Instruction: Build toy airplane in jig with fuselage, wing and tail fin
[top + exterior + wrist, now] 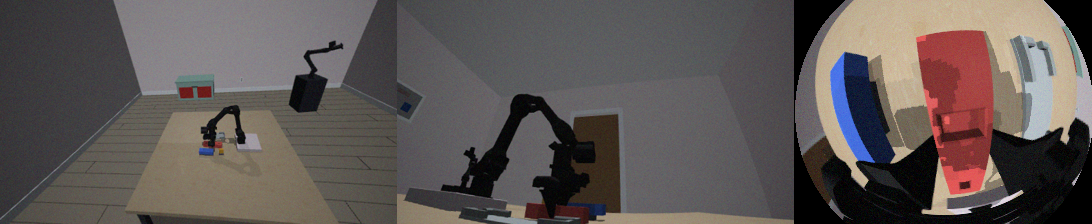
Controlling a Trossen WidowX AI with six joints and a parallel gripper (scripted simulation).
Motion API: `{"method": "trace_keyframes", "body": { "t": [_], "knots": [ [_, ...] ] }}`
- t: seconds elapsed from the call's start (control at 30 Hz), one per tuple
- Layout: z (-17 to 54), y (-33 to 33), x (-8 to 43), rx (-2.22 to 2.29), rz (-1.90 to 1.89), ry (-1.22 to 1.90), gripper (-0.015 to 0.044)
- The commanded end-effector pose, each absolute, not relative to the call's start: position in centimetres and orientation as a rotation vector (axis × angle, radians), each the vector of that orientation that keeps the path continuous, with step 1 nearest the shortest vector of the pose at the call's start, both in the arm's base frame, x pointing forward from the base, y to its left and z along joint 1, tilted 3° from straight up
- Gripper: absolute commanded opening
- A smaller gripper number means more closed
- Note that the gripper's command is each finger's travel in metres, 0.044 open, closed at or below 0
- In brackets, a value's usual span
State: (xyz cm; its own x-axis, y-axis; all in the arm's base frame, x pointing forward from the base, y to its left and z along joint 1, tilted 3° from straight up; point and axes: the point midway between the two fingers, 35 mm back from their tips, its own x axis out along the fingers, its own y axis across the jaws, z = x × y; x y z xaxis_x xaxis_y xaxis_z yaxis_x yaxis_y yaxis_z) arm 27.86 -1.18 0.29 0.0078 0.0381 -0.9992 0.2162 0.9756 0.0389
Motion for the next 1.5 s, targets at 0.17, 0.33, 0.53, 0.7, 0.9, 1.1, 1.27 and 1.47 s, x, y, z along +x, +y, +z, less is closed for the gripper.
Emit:
{"method": "trace_keyframes", "body": {
  "t": [0.17,0.33,0.53,0.7,0.9,1.1,1.27,1.47],
  "knots": [
    [0.1,-1.2,27.8,0.204,-0.144,1.566,0.0131],
    [0.8,-1.2,27.9,0.204,-0.144,1.565,0.0000],
    [2.6,-1.3,28.3,0.204,-0.144,1.565,0.0000],
    [4.1,-1.4,28.5,0.204,-0.144,1.565,0.0000],
    [6.0,-1.5,28.6,0.204,-0.145,1.564,0.0000],
    [7.8,-1.5,28.6,0.204,-0.145,1.564,0.0000],
    [9.4,-1.6,28.5,0.204,-0.145,1.564,0.0000],
    [11.4,-1.6,28.2,0.204,-0.145,1.565,0.0000]
  ]
}}
